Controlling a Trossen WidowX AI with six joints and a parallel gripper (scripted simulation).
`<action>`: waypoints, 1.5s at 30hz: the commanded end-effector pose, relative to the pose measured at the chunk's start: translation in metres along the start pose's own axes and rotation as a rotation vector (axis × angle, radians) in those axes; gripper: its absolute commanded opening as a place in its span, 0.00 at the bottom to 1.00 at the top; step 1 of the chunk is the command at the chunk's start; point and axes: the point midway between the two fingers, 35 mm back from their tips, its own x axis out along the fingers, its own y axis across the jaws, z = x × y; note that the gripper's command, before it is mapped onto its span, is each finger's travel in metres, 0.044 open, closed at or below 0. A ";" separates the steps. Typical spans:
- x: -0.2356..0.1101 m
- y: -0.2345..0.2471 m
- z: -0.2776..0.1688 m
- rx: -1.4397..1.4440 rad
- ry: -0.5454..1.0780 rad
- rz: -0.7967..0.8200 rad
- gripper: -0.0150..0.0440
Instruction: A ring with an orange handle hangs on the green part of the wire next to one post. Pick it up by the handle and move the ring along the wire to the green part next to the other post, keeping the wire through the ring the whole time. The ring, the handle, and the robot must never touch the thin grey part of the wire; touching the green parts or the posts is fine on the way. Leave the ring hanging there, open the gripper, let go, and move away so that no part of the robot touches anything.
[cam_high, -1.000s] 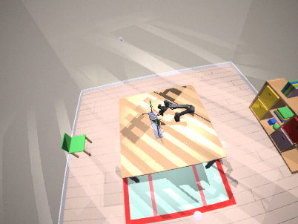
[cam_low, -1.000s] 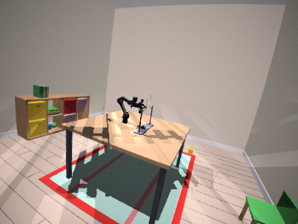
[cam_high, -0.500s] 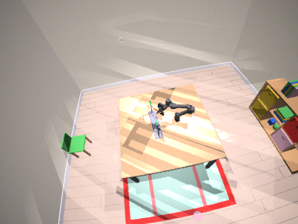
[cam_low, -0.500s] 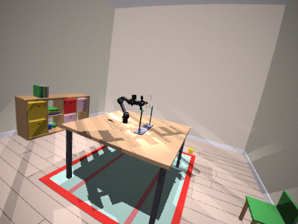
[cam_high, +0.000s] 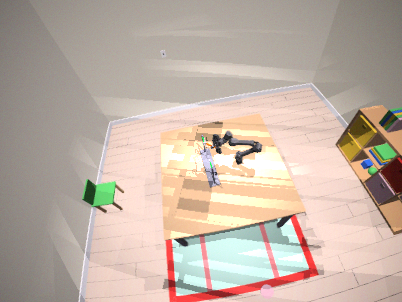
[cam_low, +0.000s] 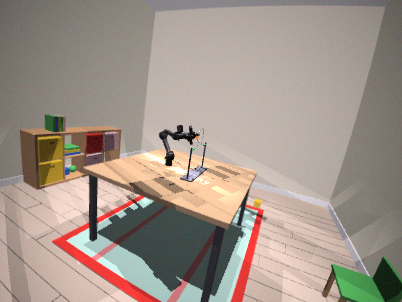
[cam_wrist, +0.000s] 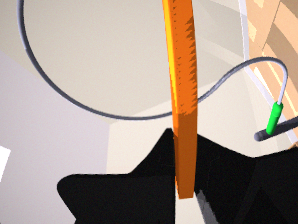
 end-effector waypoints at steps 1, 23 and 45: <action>0.000 0.011 0.001 0.041 -0.001 0.024 0.00; -0.001 0.018 0.002 -0.076 0.001 -0.049 0.00; -0.002 0.009 0.004 -0.332 0.001 -0.203 0.00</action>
